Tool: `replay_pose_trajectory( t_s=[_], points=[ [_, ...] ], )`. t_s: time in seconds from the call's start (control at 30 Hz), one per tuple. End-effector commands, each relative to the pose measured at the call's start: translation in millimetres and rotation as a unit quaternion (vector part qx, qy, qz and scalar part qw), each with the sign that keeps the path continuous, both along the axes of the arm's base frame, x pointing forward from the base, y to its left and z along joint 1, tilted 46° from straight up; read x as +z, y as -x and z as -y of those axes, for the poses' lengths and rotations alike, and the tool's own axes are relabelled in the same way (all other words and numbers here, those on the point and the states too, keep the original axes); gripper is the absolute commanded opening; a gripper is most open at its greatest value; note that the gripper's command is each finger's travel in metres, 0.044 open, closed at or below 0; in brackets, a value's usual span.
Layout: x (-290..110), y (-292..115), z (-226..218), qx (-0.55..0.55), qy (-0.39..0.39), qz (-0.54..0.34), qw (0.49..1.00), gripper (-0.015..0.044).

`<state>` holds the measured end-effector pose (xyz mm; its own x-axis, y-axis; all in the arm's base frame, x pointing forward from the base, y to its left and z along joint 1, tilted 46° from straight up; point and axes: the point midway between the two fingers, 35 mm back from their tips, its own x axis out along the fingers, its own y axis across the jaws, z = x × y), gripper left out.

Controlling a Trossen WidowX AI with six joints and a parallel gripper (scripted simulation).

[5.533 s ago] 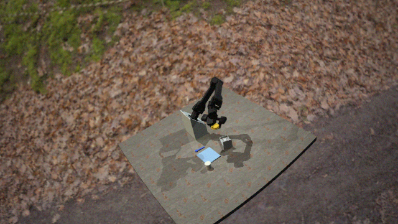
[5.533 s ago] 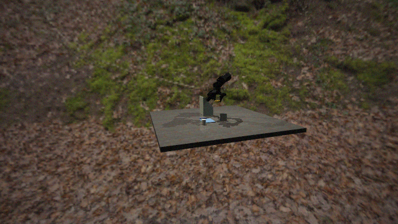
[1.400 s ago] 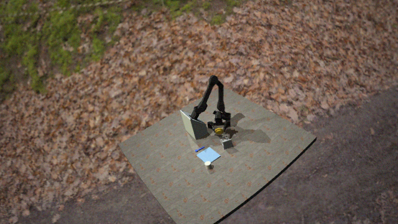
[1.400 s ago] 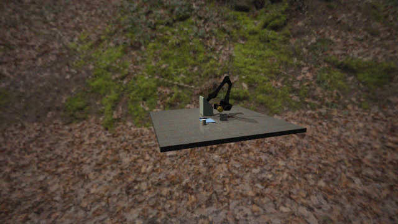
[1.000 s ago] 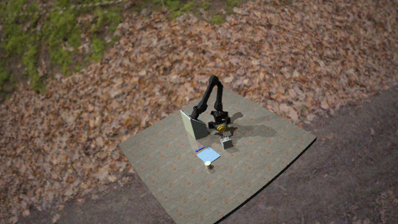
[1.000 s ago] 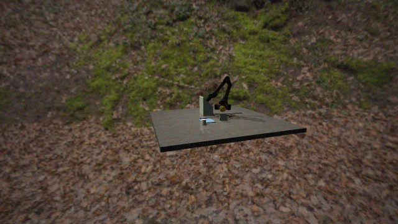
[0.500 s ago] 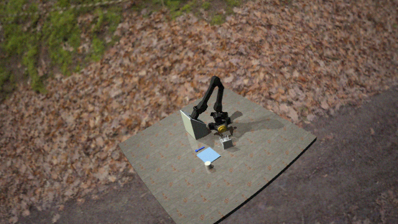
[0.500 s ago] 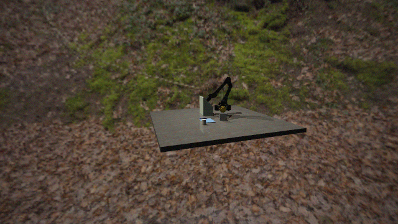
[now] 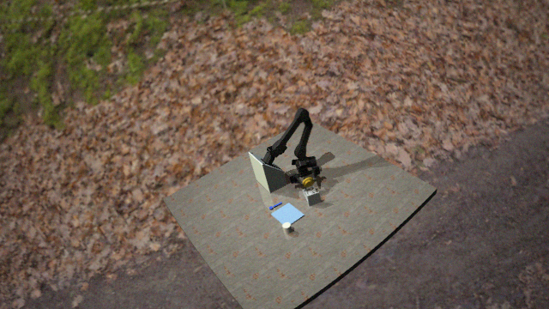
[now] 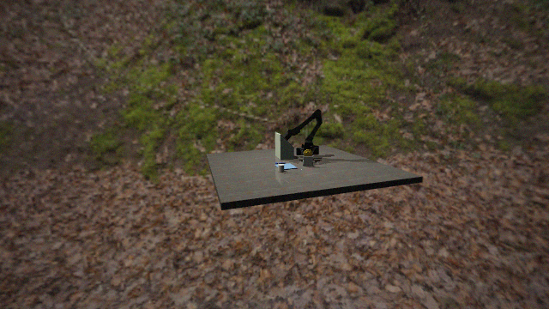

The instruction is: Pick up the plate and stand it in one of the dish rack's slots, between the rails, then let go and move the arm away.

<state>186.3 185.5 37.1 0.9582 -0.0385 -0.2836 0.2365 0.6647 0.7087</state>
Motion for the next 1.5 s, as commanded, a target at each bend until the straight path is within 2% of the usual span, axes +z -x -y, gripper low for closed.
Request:
replay_pose_trajectory(
  t_s=[0.0,0.47,0.83,1.3,1.47],
  points=[
    [-4.7,-4.0,2.4,0.000,0.006,-0.002,1.000,0.0000],
    [-9.2,-19.4,5.7,-0.001,-0.005,0.002,1.000,0.0000],
    [-24.3,-17.5,-9.2,-0.003,-0.017,0.006,1.000,0.0000],
    [-21.7,-17.0,-6.3,0.002,-0.015,0.002,1.000,0.0000],
    [-22.3,-17.1,-6.6,0.001,-0.015,0.002,1.000,0.0131]
  ],
)
